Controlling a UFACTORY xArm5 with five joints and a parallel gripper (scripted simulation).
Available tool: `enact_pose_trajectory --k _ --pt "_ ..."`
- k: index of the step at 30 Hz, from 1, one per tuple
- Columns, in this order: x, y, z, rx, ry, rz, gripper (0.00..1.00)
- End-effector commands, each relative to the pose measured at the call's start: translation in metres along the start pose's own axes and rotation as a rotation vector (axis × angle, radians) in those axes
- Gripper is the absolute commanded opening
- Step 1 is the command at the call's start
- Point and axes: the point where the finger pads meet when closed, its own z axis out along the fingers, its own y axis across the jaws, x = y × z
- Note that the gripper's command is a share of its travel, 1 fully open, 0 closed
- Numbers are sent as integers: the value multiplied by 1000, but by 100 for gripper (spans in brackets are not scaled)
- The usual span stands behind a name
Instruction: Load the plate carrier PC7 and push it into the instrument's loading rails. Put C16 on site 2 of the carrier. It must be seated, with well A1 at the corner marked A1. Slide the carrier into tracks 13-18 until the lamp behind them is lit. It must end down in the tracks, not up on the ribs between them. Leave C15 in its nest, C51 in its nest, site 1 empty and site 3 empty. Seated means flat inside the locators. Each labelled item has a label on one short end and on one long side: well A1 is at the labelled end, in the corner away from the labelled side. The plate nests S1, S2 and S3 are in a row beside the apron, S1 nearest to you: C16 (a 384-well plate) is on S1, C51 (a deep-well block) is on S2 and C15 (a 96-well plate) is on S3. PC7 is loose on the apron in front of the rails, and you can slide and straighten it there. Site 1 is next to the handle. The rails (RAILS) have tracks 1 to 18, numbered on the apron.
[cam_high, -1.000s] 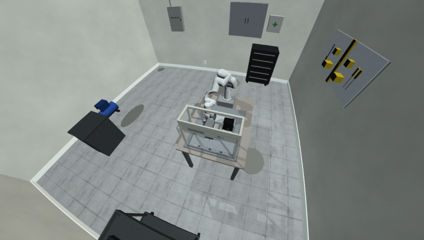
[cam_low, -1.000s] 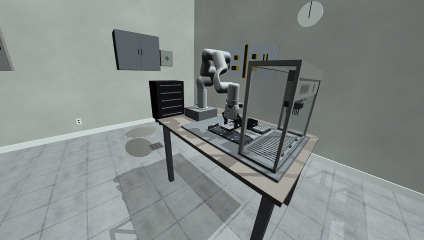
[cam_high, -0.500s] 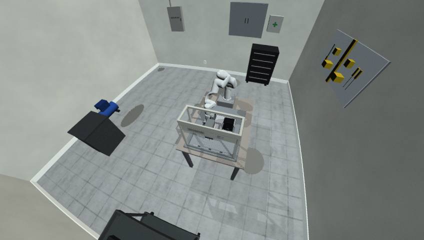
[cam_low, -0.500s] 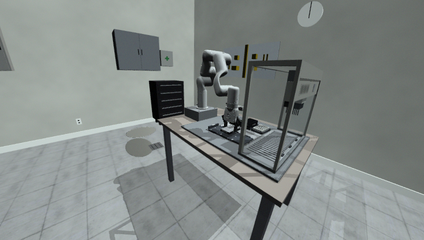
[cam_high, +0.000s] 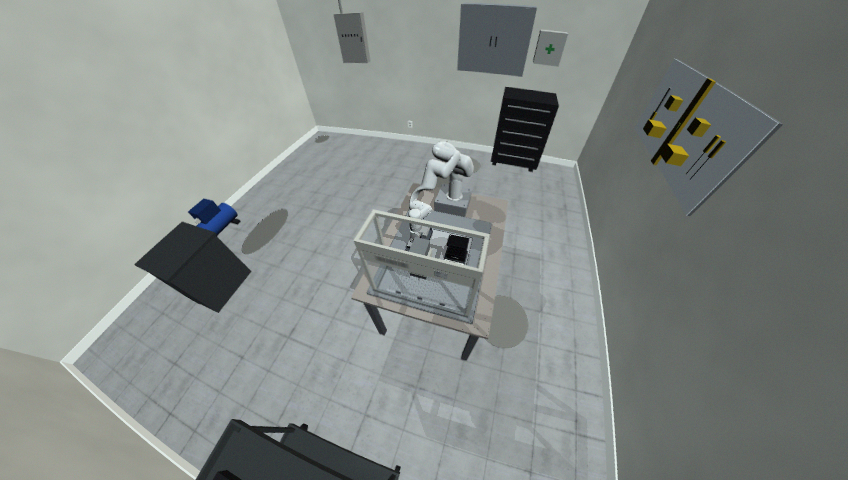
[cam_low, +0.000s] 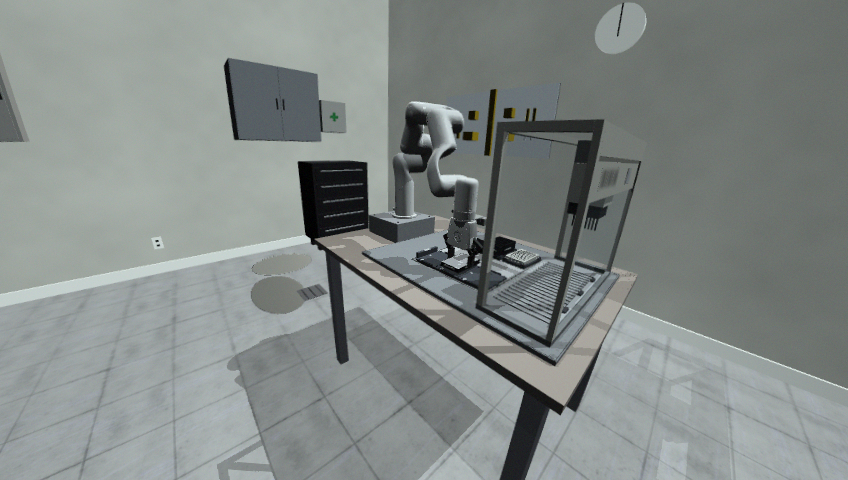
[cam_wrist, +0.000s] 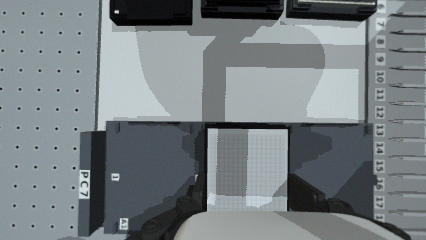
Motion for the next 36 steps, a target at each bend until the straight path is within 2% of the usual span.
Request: enact_pose_trajectory --k 1,36 --pt "0 1 -1 -3 -1 0 0" --pt "0 1 12 -3 -1 0 0"
